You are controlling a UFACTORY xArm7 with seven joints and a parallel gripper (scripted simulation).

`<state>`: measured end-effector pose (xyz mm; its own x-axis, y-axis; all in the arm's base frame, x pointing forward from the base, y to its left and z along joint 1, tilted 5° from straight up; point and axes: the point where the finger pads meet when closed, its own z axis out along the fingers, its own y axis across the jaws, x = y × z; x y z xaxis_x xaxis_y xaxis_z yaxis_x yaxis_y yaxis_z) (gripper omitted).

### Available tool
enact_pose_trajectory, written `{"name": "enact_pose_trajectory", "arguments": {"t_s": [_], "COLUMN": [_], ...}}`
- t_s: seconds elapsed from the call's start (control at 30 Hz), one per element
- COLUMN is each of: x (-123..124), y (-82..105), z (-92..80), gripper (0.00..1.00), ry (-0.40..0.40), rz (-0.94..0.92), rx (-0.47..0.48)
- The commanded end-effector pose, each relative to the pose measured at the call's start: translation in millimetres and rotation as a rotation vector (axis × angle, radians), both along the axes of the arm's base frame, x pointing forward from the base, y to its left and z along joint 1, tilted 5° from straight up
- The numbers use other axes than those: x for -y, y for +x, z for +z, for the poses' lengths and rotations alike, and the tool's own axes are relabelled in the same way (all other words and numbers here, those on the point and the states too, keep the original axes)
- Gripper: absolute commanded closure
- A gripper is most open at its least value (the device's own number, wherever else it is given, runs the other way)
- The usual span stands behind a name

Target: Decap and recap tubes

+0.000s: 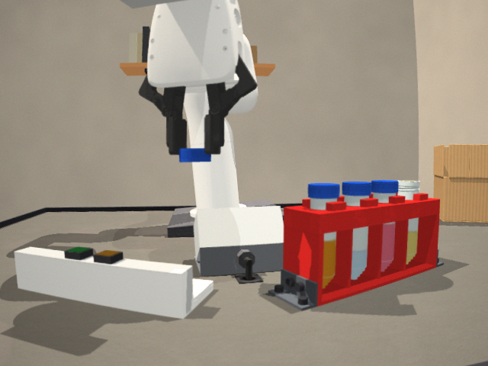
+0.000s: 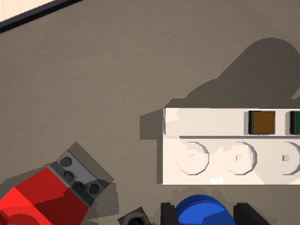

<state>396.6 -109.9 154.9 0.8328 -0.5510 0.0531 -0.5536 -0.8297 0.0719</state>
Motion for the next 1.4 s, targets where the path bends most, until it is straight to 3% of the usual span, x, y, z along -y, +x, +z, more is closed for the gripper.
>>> {"name": "enact_pose_trajectory", "arguments": {"t_s": [0.0, 0.33, 0.43, 0.5, 1.0, 1.07, 1.3, 1.37], "x": [23.7, 23.6, 24.9, 24.9, 31.4, 31.4, 34.4, 34.7], "y": [2.1, 2.0, 2.1, 2.1, 3.4, 3.4, 4.3, 4.4], "z": [3.6, 3.6, -11.4, -11.4, -86.3, -86.3, -121.2, -124.2], "gripper": [1.00, 1.00, 1.00, 1.00, 1.00, 1.00, 1.00, 1.00], "ry": [0.003, 0.003, 0.003, 0.003, 0.003, 0.003, 0.003, 0.003], "rz": [0.005, 0.005, 0.005, 0.005, 0.005, 0.005, 0.004, 0.004], "rx": [0.003, 0.003, 0.003, 0.003, 0.003, 0.003, 0.003, 0.003]}}
